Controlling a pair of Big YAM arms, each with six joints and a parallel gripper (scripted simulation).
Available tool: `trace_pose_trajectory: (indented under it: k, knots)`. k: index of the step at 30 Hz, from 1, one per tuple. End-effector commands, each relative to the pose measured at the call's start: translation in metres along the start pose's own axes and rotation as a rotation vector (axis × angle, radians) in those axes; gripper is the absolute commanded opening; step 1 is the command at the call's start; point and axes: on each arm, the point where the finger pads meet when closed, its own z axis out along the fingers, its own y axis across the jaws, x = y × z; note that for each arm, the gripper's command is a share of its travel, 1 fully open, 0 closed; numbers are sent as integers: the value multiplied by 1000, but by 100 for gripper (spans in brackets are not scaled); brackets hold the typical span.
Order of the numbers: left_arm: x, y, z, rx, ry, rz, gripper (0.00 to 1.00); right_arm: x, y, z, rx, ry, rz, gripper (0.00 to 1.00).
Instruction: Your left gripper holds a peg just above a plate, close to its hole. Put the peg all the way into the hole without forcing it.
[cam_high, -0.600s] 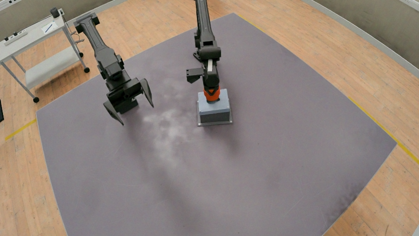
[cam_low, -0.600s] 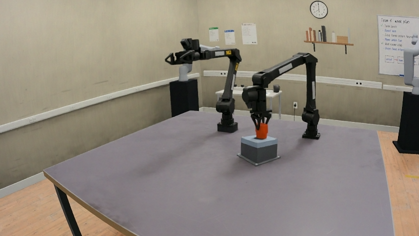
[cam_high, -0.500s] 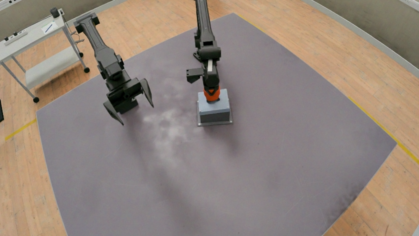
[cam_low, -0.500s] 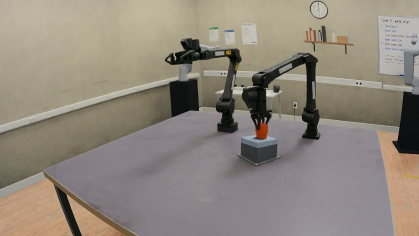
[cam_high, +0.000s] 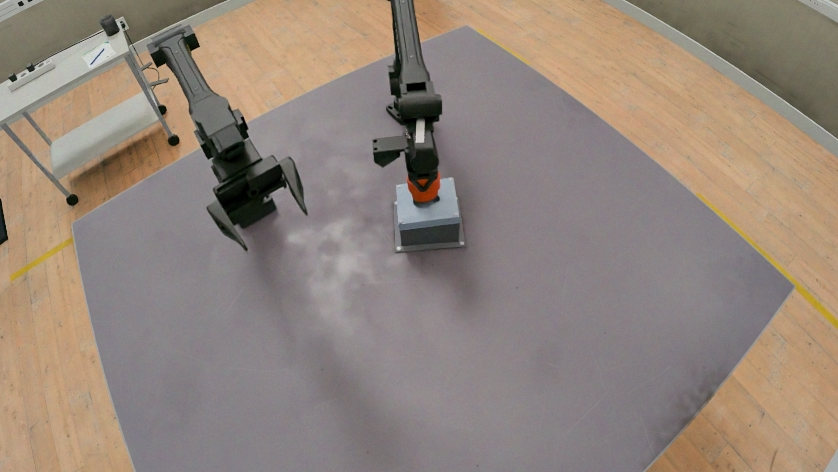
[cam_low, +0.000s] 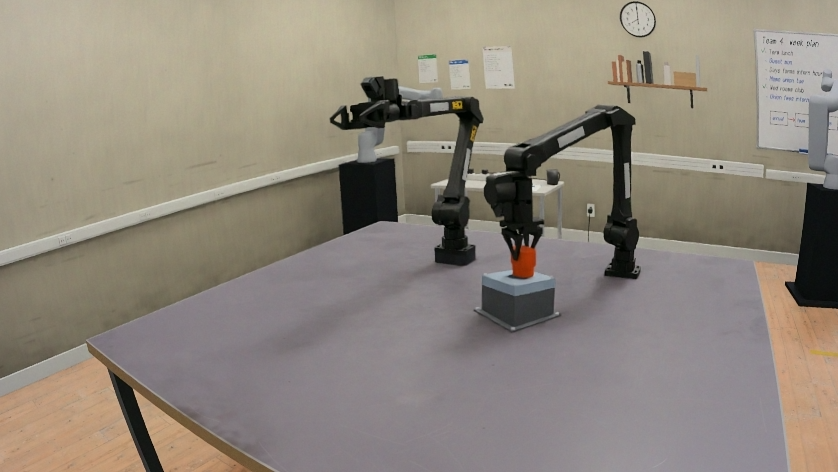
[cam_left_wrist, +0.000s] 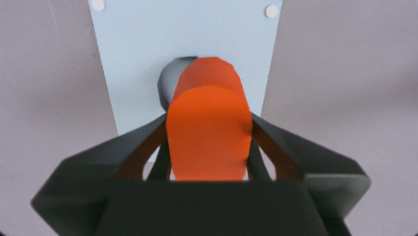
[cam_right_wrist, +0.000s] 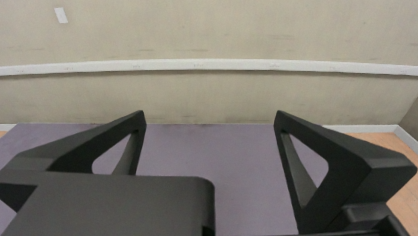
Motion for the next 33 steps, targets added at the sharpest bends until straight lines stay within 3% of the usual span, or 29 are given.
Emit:
trace_pose_trajectory:
  k: [1,7,14,16,25,29,33]
  knots:
    - [0,4,-7,-20,-1,0,46,-6,7,-7,-14,-7,-2,100]
    - [0,5,-8,-22,-1,0,46,16,63,-44,-128,79,-8,100]
    - [0,6,-9,-25,-1,0,46,55,173,-174,-458,239,-63,100]
    - [0,6,-9,-25,-1,0,46,55,173,-174,-458,239,-63,100]
    - [0,7,-10,-29,-1,0,46,104,210,-301,-749,368,-154,100]
    - [0,8,-11,-30,-1,0,46,117,211,-329,-819,394,-183,100]
    - [0,8,-11,-31,-1,0,46,120,211,-336,-835,398,-190,100]
